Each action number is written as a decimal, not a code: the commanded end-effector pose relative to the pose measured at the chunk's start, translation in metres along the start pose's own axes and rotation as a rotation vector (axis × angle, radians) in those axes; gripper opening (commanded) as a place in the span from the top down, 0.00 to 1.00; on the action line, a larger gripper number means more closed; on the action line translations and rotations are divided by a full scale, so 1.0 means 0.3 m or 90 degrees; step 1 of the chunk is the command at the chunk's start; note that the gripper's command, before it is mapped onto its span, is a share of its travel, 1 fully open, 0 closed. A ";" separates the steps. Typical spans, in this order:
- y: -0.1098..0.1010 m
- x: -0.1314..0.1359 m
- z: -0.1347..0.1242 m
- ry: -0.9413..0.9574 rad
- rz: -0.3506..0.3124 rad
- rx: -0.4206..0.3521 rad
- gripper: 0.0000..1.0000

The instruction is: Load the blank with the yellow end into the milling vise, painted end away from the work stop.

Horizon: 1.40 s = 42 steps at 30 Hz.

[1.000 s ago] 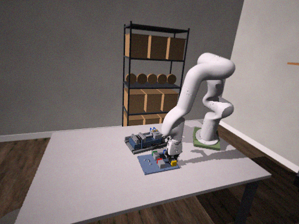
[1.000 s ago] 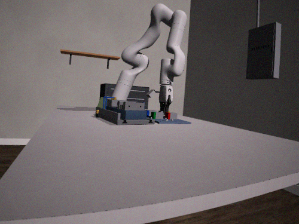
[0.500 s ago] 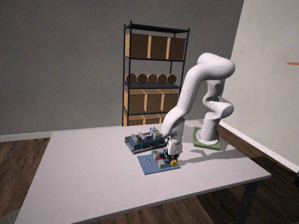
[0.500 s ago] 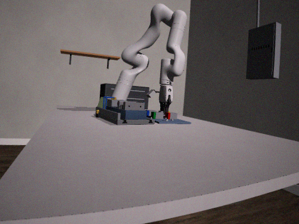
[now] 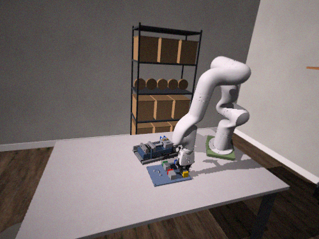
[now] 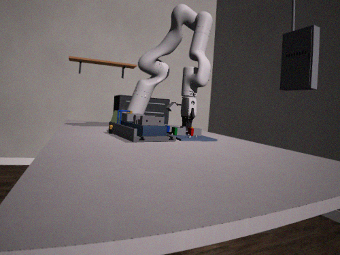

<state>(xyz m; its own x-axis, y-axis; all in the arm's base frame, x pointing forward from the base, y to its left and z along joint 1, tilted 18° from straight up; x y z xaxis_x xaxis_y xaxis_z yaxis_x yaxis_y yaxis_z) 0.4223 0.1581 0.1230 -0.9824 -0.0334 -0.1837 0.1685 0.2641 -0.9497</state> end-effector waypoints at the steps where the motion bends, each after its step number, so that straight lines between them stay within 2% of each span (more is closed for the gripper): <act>1: -0.001 -0.002 0.000 0.000 0.001 0.000 1.00; 8: -0.001 -0.002 0.000 0.000 0.001 0.000 1.00; 18: -0.101 -0.002 0.000 0.000 0.001 0.000 1.00; 26: -0.107 -0.001 0.000 -0.001 0.007 -0.002 1.00; 35: -0.197 -0.002 0.000 0.000 0.001 0.000 1.00; 42: -0.197 -0.002 0.000 0.000 0.001 0.000 1.00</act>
<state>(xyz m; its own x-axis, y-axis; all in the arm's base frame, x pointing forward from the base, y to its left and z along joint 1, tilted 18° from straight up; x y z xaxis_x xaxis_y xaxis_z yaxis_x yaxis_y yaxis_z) 0.4124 0.1424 0.1771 -0.9800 -0.0313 -0.1964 0.1809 0.2700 -0.9457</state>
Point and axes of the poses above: the point where the finger pads meet when closed, its own y axis out along the fingers, its own x axis across the jaws, z = x × y, the point moved 2 cm from there along -y, back along the fingers, and after that the axes turned 5 degrees about -y, right-handed, at the moved point
